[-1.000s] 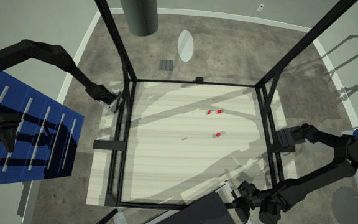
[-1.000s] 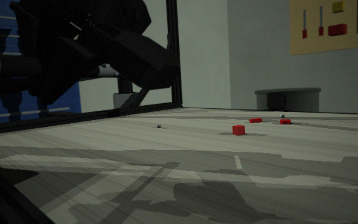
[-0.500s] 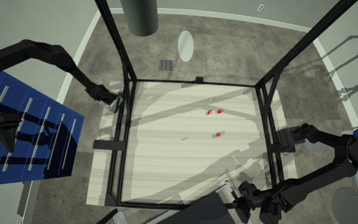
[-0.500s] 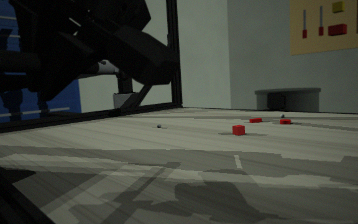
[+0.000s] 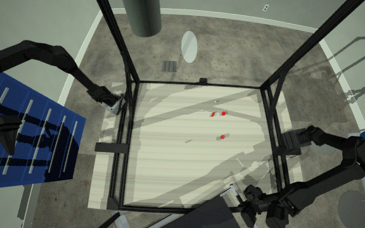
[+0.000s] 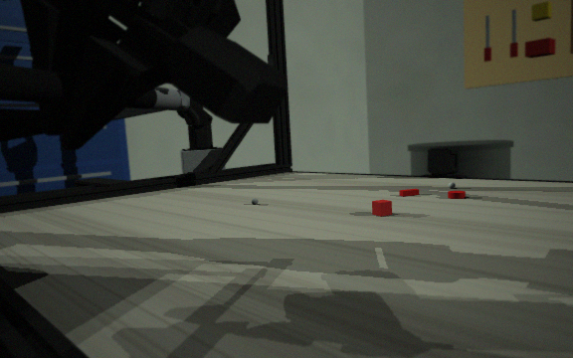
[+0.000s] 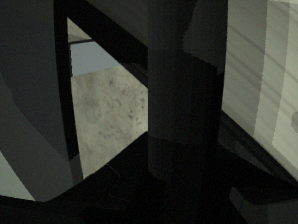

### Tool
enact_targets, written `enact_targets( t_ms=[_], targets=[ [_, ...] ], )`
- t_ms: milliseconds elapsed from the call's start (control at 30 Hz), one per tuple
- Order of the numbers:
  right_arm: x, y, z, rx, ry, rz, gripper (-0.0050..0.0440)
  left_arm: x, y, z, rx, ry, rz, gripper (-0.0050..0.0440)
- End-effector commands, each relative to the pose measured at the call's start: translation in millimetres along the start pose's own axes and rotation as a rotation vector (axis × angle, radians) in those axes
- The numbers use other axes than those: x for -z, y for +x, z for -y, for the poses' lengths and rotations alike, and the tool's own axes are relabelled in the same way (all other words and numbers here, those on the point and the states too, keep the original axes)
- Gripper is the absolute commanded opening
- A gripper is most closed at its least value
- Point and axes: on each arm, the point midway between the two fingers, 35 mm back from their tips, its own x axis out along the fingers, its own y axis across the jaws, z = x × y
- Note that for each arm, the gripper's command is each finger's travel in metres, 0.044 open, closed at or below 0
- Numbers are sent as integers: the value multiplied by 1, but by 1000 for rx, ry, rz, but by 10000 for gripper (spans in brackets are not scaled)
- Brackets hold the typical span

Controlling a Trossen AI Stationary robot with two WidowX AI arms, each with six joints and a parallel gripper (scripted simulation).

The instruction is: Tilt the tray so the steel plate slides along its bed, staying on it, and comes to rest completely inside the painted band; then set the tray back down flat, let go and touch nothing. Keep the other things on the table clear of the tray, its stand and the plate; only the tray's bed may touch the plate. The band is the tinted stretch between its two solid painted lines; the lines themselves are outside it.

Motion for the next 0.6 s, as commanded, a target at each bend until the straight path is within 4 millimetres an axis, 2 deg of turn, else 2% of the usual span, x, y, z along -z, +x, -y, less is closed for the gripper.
enact_targets(
  t_ms=[0,433,567],
  targets=[
    [0,0,0,2,-2,0,440,1,-11,-11,-32,0,-1,0],
    [0,0,0,2,-2,0,440,1,-14,-14,-35,0,-1,0],
    [0,0,0,2,-2,0,440,1,-4,-4,-24,0,-1,0]
  ],
)
